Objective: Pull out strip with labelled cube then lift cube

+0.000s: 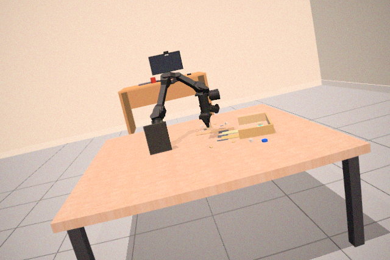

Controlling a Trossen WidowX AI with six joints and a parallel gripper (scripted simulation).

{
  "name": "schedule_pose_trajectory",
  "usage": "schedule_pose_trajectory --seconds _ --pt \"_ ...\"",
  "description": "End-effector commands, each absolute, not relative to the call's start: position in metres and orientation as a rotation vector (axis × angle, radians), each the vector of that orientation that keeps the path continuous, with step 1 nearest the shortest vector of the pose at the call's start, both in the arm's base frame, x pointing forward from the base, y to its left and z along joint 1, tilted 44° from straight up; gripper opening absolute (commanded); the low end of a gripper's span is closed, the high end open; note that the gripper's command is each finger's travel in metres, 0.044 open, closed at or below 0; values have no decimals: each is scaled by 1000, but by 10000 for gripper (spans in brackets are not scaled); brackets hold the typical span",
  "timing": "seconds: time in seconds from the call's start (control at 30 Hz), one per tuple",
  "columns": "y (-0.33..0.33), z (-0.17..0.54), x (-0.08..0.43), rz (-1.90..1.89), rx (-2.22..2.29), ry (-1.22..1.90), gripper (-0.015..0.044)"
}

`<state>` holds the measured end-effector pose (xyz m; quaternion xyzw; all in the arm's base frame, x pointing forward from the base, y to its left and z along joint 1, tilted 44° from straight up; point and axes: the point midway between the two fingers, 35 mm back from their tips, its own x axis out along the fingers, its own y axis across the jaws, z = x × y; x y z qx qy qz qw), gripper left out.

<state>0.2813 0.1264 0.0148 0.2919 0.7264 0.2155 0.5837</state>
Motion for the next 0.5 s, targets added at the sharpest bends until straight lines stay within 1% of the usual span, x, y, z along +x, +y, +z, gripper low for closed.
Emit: schedule_pose_trajectory --seconds 0.0,0.2,0.47 --pt "121 17 279 504 675 1684 0" --pt "100 40 283 503 674 1684 0" --pt "99 41 283 503 674 1684 0"
